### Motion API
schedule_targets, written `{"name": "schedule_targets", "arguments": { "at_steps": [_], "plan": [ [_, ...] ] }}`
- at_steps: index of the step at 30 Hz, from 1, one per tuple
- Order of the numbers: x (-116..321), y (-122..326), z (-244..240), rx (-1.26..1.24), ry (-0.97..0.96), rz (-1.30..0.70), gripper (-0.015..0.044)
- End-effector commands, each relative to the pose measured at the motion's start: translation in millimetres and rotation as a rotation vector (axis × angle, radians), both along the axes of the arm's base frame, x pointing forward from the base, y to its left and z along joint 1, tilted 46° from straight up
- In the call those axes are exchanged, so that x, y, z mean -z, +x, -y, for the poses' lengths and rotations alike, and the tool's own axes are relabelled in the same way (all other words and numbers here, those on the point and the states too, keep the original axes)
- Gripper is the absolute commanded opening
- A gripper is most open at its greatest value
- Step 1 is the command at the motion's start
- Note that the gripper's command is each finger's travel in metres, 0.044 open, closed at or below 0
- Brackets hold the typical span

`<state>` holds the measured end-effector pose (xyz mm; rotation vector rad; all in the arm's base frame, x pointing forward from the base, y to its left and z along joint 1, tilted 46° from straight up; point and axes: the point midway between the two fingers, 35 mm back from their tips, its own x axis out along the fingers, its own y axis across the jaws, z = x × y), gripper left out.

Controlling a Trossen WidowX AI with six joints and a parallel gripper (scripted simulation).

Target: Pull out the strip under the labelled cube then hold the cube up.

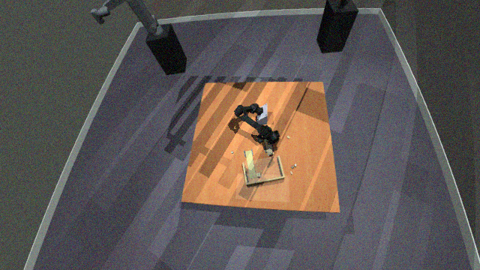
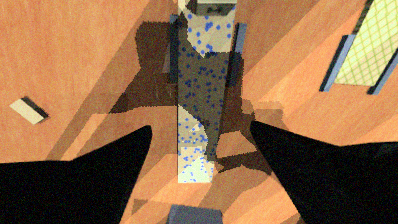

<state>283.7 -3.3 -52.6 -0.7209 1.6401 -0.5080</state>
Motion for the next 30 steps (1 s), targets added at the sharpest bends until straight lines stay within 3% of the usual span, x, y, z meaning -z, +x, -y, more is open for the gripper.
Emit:
{"name": "schedule_targets", "arguments": {
  "at_steps": [1, 30],
  "plan": [
    [1, 16, -1, -0.003, -0.003, 0.000, 0.0440],
    [3, 112, -5, -0.003, -0.003, 0.004, 0.0440]
  ]
}}
